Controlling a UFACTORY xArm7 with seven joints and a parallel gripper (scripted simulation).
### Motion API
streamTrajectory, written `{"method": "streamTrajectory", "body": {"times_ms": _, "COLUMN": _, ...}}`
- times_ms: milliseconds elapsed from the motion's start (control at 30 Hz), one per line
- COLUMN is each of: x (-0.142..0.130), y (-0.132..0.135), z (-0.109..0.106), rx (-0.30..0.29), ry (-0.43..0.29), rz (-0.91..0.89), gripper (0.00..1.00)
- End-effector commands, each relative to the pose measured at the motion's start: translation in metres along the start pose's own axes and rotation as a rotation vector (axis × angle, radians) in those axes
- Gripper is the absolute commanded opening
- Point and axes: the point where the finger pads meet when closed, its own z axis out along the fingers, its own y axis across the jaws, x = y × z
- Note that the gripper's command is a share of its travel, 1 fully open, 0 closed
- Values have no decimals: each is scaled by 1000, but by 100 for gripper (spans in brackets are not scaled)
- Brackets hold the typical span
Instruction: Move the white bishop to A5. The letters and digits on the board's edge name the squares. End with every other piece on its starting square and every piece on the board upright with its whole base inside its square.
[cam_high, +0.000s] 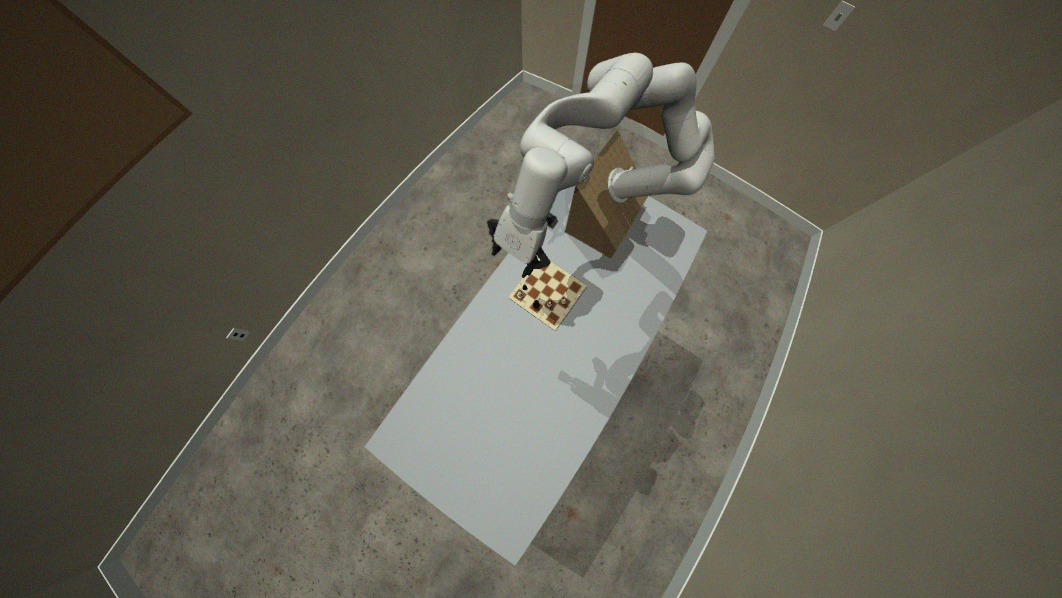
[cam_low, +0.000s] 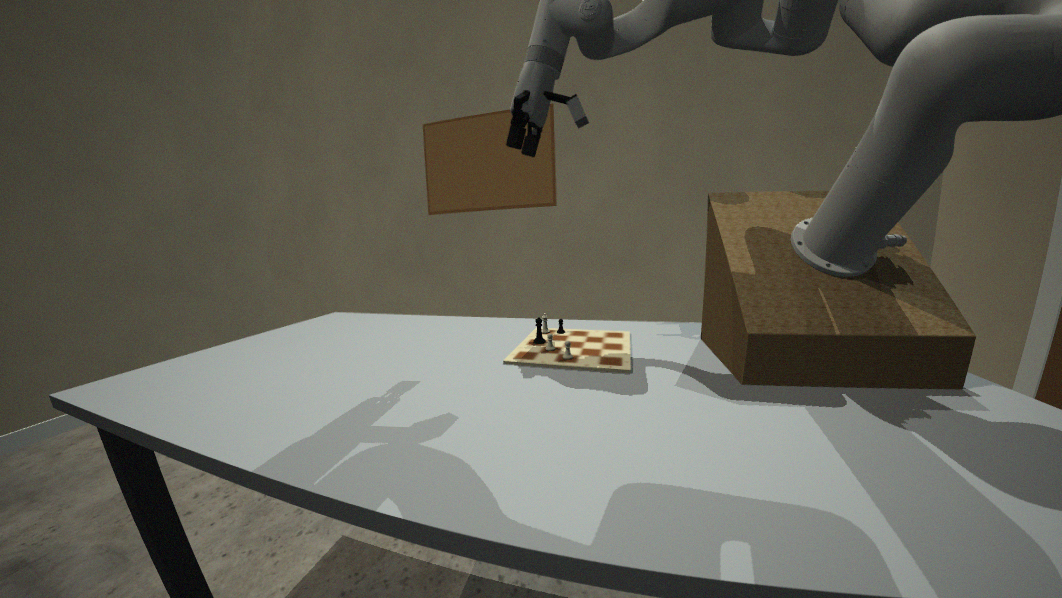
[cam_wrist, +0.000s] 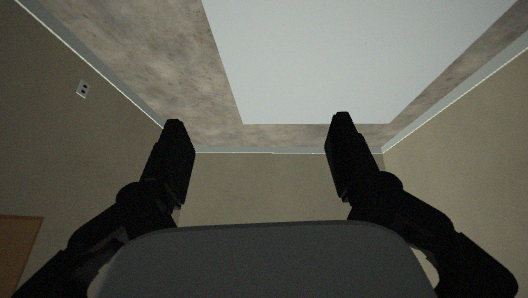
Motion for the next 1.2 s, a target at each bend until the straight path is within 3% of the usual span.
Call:
{"method": "streamTrajectory", "body": {"times_ms": 0, "x": -20, "y": 10, "z": -70, "rx": 33, "ry": -101, "rz": 73, "gripper": 100}}
{"method": "streamTrajectory", "body": {"times_ms": 100, "x": -21, "y": 11, "z": -75, "rx": 33, "ry": -101, "rz": 73, "gripper": 100}}
{"method": "streamTrajectory", "body": {"times_ms": 133, "x": -28, "y": 20, "z": -110, "rx": 49, "ry": -158, "rz": 114, "gripper": 100}}
{"method": "streamTrajectory", "body": {"times_ms": 167, "x": -29, "y": 21, "z": -116, "rx": 49, "ry": -158, "rz": 114, "gripper": 100}}
{"method": "streamTrajectory", "body": {"times_ms": 300, "x": -29, "y": 21, "z": -116, "rx": 49, "ry": -158, "rz": 114, "gripper": 100}}
{"method": "streamTrajectory", "body": {"times_ms": 333, "x": -35, "y": 35, "z": -158, "rx": 65, "ry": -214, "rz": 156, "gripper": 100}}
{"method": "streamTrajectory", "body": {"times_ms": 400, "x": -35, "y": 35, "z": -158, "rx": 65, "ry": -214, "rz": 156, "gripper": 100}}
{"method": "streamTrajectory", "body": {"times_ms": 433, "x": -38, "y": 46, "z": -184, "rx": 80, "ry": -271, "rz": 198, "gripper": 100}}
{"method": "streamTrajectory", "body": {"times_ms": 533, "x": -39, "y": 52, "z": -198, "rx": 80, "ry": -271, "rz": 198, "gripper": 100}}
{"method": "streamTrajectory", "body": {"times_ms": 567, "x": -41, "y": 65, "z": -224, "rx": 95, "ry": -326, "rz": 239, "gripper": 100}}
{"method": "streamTrajectory", "body": {"times_ms": 667, "x": -41, "y": 72, "z": -237, "rx": 95, "ry": -326, "rz": 239, "gripper": 100}}
{"method": "streamTrajectory", "body": {"times_ms": 700, "x": -41, "y": 89, "z": -261, "rx": 110, "ry": -378, "rz": 281, "gripper": 100}}
{"method": "streamTrajectory", "body": {"times_ms": 733, "x": -41, "y": 94, "z": -270, "rx": 110, "ry": -378, "rz": 281, "gripper": 100}}
{"method": "streamTrajectory", "body": {"times_ms": 867, "x": -41, "y": 95, "z": -271, "rx": 110, "ry": -378, "rz": 281, "gripper": 100}}
{"method": "streamTrajectory", "body": {"times_ms": 900, "x": -39, "y": 121, "z": -301, "rx": 125, "ry": -427, "rz": 322, "gripper": 100}}
{"method": "streamTrajectory", "body": {"times_ms": 967, "x": -39, "y": 121, "z": -301, "rx": 125, "ry": -427, "rz": 322, "gripper": 100}}
{"method": "streamTrajectory", "body": {"times_ms": 1000, "x": -38, "y": 144, "z": -320, "rx": 141, "ry": -471, "rz": 364, "gripper": 100}}
{"method": "streamTrajectory", "body": {"times_ms": 1100, "x": -38, "y": 150, "z": -326, "rx": 141, "ry": -471, "rz": 364, "gripper": 100}}
{"method": "streamTrajectory", "body": {"times_ms": 1133, "x": -36, "y": 178, "z": -342, "rx": 156, "ry": -510, "rz": 407, "gripper": 100}}
{"method": "streamTrajectory", "body": {"times_ms": 1167, "x": -36, "y": 179, "z": -343, "rx": 156, "ry": -510, "rz": 407, "gripper": 100}}
